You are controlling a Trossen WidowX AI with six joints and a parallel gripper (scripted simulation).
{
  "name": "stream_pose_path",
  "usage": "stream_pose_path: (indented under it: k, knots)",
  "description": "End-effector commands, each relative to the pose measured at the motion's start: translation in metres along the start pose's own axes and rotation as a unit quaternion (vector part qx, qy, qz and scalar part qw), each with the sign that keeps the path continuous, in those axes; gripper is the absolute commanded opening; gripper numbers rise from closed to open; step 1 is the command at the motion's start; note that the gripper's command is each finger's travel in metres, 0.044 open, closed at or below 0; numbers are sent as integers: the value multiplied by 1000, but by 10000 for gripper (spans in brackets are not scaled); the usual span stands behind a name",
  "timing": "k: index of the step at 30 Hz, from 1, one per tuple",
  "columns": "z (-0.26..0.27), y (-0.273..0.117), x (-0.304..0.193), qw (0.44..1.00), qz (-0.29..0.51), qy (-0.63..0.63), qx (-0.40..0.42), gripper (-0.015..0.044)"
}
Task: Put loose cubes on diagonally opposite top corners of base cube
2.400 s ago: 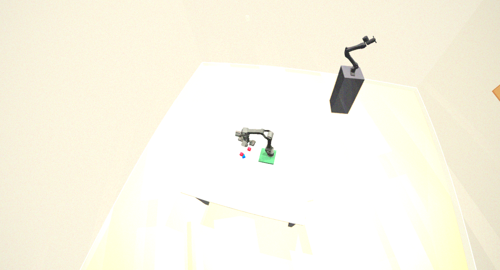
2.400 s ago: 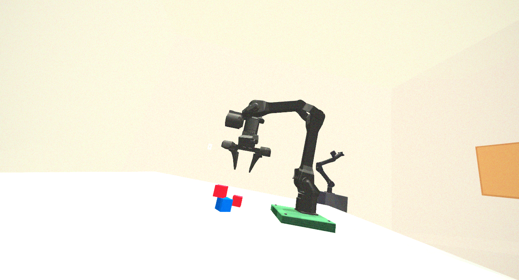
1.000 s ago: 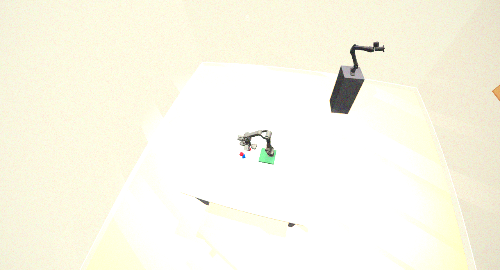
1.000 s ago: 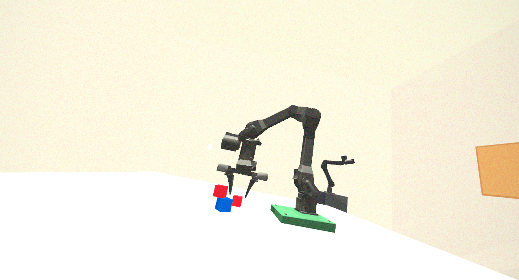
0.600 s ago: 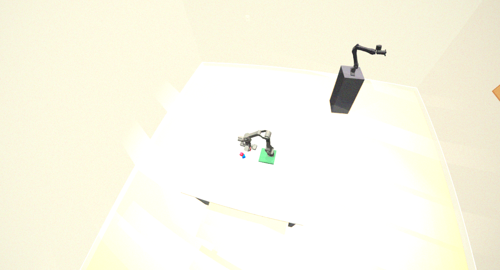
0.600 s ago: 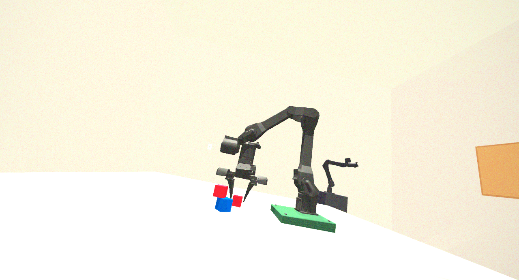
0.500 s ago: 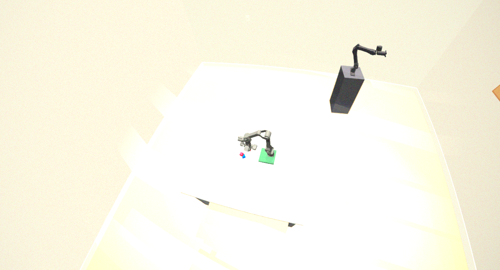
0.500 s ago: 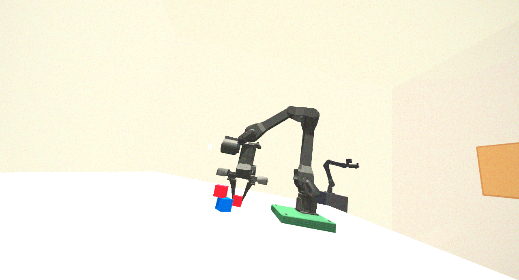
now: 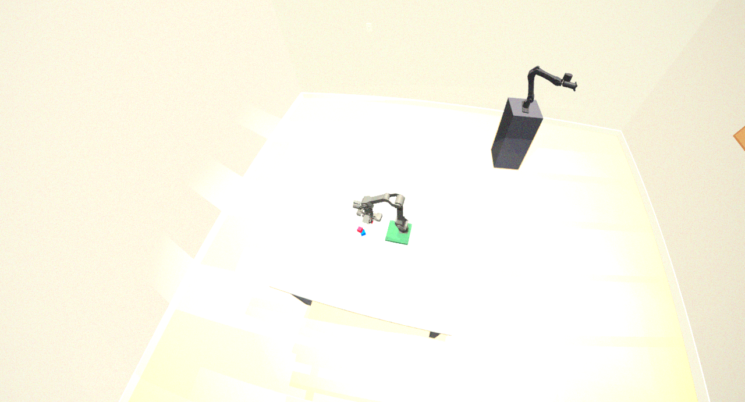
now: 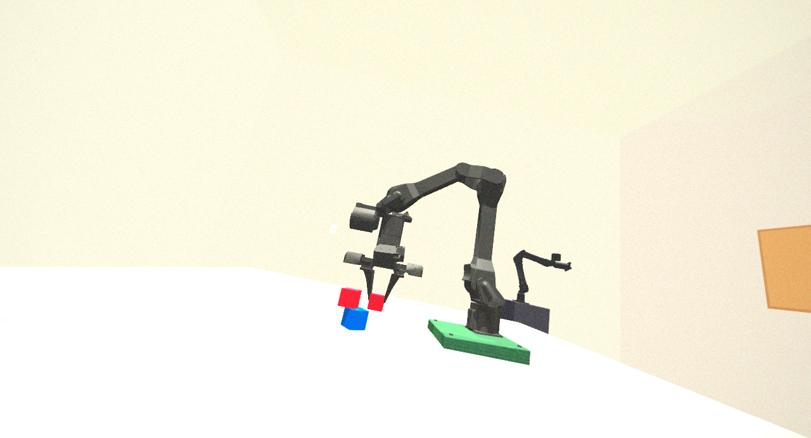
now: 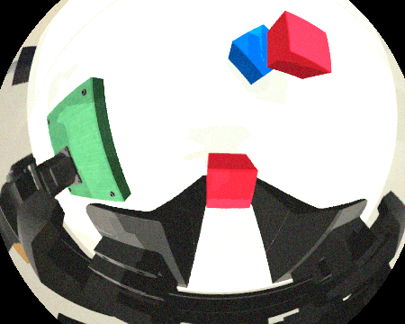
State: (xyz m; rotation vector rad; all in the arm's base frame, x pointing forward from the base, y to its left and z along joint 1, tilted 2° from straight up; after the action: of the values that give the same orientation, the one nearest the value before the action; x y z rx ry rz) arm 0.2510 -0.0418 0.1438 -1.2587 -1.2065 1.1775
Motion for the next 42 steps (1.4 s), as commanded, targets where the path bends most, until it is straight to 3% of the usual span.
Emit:
stream_pose_path:
  k: [1,26,42]
  knots:
    - [-1,-15,0,1000,-1,-2,-8,105]
    - [5,-84,1,1000,-1,1,-8,105]
    - [-5,-82,25,977,-4,213,-7,105]
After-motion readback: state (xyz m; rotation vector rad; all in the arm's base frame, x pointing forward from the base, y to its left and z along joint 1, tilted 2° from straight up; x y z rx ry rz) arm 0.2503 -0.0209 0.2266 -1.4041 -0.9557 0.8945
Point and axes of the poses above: the point midway between the two fingers, 35 mm back from their tips, its own y axis out along the fingers, its own z axis across the jaws, x = y × z, the point moved 8 cm from there along -y, back along the fingers, and after that the axes turned 10 degrees about -y, right-handed, at the moved point
